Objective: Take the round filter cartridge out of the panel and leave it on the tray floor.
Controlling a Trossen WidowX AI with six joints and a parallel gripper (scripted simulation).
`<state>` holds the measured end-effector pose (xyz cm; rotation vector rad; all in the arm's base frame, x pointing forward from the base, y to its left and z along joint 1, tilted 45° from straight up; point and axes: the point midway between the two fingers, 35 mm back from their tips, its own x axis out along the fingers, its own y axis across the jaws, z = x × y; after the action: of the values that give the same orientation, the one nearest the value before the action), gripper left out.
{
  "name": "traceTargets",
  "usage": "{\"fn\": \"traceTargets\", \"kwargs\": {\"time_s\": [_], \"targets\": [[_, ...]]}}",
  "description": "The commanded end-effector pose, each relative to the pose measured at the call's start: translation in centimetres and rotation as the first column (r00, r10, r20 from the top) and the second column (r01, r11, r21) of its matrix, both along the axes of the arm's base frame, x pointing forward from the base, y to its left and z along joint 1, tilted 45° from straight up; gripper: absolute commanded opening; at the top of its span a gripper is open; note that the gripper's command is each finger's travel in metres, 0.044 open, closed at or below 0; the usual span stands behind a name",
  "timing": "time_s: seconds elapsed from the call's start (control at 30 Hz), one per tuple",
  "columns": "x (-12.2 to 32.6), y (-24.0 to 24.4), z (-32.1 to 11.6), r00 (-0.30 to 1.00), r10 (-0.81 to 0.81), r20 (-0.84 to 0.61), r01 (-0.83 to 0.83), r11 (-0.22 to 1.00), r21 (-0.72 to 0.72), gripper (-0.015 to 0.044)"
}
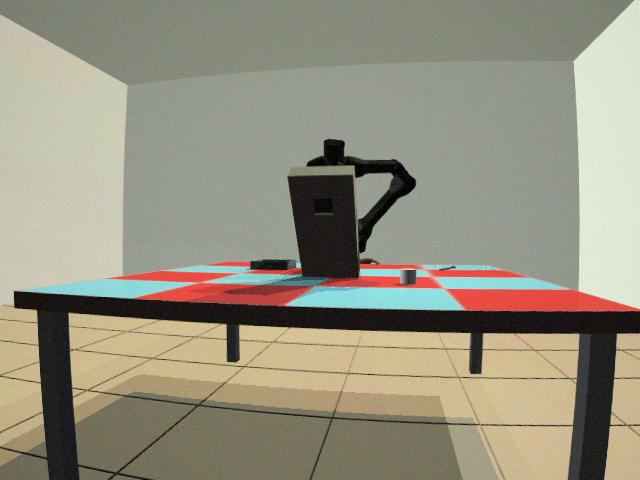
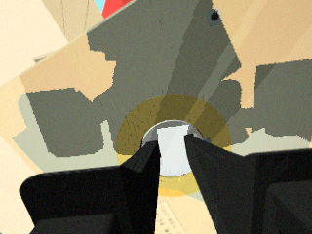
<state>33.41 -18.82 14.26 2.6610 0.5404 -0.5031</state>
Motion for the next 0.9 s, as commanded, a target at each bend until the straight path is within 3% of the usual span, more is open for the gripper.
{"fn": "traceTargets", "kwargs": {"time_s": [0.0,0.43,0.87], "targets": [[-0.4,-0.3,0.3,1.000,0.004,-0.007,-0.004,1.000,-0.007,0.0000],[-5.9,-2.1,2.8,1.000,0.011,-0.002,-0.011,1.000,-0.020,0.0000],[-7.1,-0.7,1.5,1.000,0.011,-0.001,-0.011,1.000,-0.020,0.0000]]}}
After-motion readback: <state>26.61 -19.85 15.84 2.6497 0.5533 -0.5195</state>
